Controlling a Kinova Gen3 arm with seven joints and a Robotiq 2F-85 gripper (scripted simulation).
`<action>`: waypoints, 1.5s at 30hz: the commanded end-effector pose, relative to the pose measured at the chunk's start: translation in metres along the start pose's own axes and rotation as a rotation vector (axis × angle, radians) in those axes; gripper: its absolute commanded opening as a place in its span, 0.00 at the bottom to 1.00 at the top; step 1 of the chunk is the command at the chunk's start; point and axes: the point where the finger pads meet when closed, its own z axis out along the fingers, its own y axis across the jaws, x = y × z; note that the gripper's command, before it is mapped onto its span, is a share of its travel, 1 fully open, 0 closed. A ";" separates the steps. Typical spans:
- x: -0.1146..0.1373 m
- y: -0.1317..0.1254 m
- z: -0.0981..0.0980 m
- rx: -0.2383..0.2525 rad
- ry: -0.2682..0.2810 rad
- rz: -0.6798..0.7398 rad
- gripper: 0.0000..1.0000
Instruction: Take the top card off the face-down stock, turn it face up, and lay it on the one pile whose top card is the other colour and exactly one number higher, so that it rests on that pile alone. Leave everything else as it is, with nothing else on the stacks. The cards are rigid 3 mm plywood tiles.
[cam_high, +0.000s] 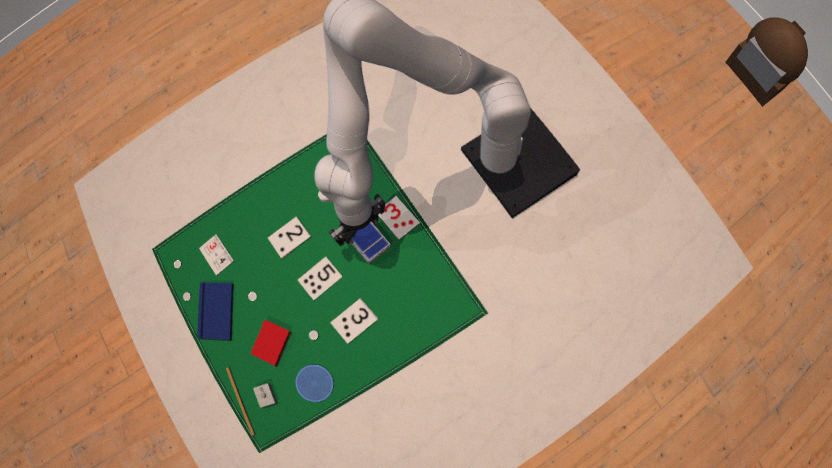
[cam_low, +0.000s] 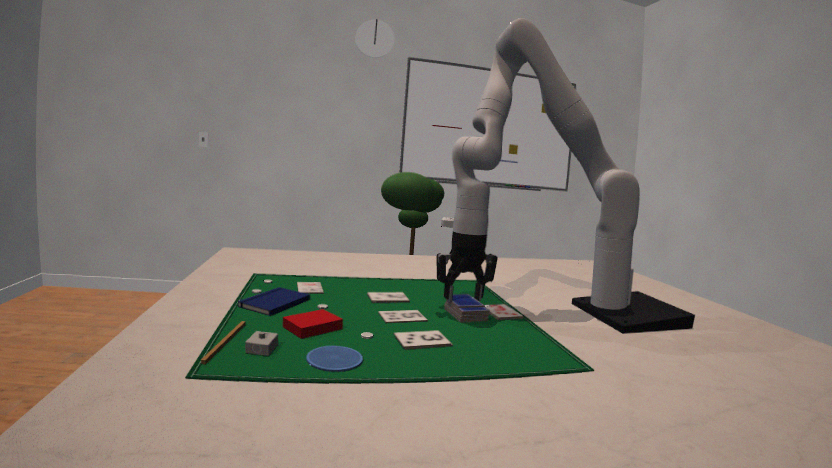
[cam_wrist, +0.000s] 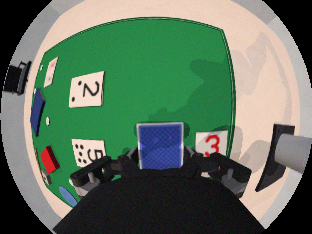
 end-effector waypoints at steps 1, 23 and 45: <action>0.000 0.000 0.000 0.001 0.000 0.000 0.72; 0.000 0.000 0.000 0.001 0.000 0.000 0.85; 0.000 0.000 0.000 0.001 0.000 0.000 0.85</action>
